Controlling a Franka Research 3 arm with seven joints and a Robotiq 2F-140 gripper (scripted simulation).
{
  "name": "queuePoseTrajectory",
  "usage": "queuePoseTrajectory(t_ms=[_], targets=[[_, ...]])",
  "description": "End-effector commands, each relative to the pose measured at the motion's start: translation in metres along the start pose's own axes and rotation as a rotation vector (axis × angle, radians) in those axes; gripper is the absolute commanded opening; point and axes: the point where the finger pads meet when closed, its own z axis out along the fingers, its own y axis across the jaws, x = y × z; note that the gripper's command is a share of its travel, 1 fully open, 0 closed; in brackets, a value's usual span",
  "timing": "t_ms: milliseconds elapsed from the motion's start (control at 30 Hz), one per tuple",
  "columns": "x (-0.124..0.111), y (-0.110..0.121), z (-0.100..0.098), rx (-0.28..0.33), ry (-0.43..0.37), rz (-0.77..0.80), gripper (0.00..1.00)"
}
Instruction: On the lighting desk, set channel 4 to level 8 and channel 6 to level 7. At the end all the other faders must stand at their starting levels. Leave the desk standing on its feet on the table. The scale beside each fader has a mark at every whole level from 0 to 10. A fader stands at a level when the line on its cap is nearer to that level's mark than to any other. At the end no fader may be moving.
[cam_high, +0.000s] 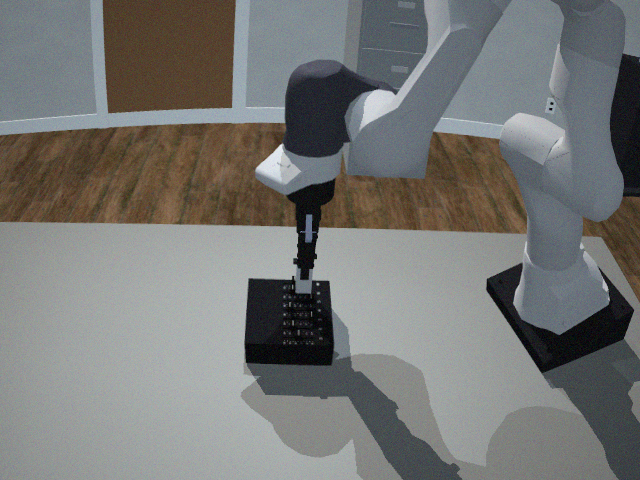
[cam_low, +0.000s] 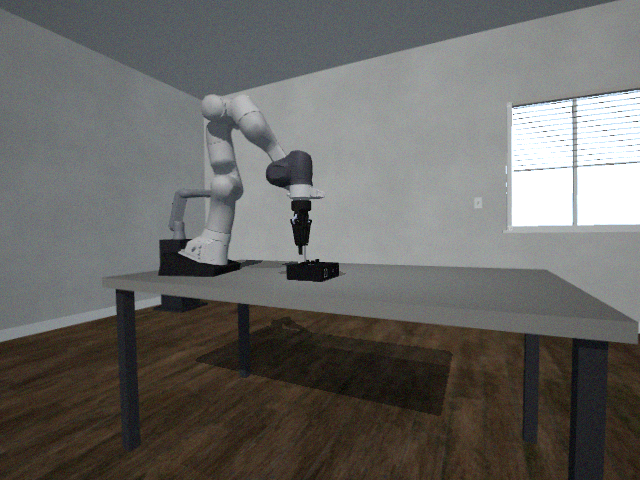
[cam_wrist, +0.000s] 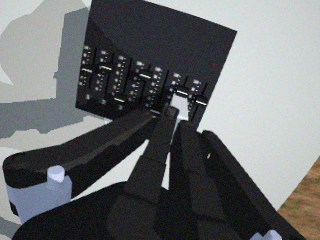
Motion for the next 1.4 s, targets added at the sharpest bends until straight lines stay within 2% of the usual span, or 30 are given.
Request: queuePoseTrajectory(t_ms=[0,1033,1367], targets=[[0.001,0.0,0.0,0.001,0.001,-0.004,0.0],[-0.005,0.0,-0.001,0.001,0.0,-0.004,0.0],[-0.005,0.0,-0.019,0.001,0.0,-0.004,0.0]])
